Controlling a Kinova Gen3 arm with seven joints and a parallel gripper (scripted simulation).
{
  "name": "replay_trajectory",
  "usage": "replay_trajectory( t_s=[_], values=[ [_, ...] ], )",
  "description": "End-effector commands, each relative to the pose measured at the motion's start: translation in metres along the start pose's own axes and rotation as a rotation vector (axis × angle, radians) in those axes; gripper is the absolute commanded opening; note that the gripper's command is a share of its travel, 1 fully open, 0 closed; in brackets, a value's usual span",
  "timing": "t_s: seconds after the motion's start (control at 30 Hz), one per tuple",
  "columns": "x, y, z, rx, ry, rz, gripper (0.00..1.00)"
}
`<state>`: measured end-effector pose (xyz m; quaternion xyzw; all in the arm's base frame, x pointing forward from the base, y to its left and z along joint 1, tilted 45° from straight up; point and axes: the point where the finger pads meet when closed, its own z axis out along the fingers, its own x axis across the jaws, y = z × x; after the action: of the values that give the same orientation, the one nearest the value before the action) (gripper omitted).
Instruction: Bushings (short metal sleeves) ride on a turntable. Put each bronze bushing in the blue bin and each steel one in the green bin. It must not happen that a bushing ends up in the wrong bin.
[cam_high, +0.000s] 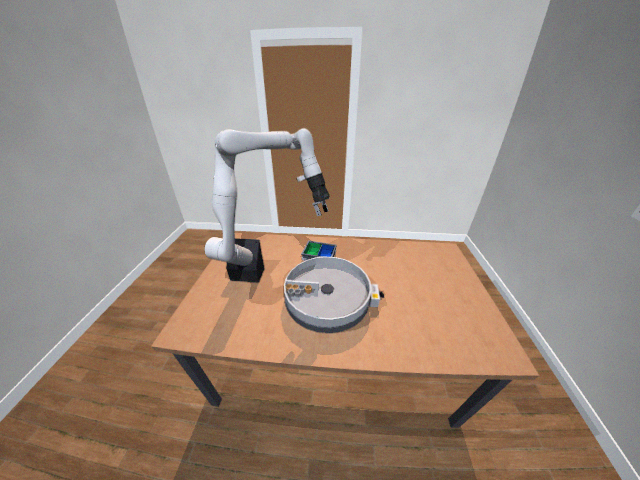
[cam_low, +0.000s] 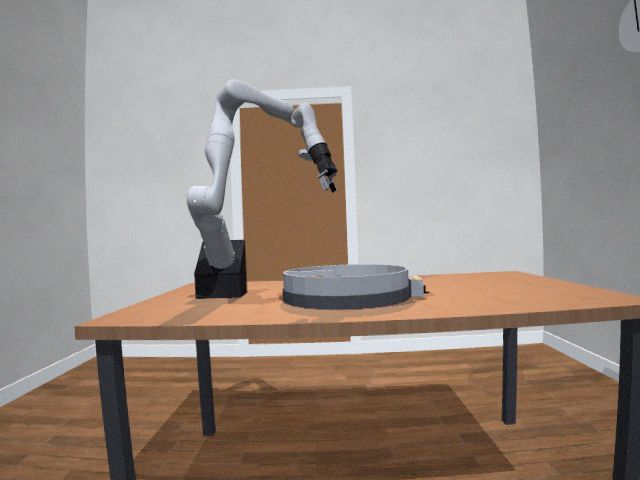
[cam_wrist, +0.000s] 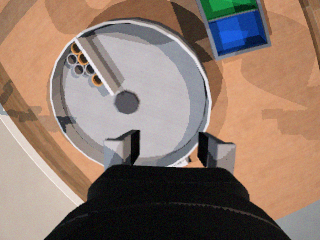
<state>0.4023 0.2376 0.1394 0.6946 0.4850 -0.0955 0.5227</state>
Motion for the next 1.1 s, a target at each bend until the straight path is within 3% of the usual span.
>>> replay_trajectory(
  t_s=[0.0,0.03,0.13,0.3,1.07],
  values=[
    [-0.0014,0.0101,0.0045,0.128,0.014,0.016,1.00],
    [-0.0014,0.0101,0.0045,0.185,0.022,0.012,1.00],
    [-0.0014,0.0101,0.0045,0.185,0.022,0.012,1.00],
    [-0.0013,0.0095,0.0040,0.462,0.060,-0.009,1.00],
    [-0.0014,0.0100,0.0035,0.466,0.062,-0.009,1.00]
  ],
)
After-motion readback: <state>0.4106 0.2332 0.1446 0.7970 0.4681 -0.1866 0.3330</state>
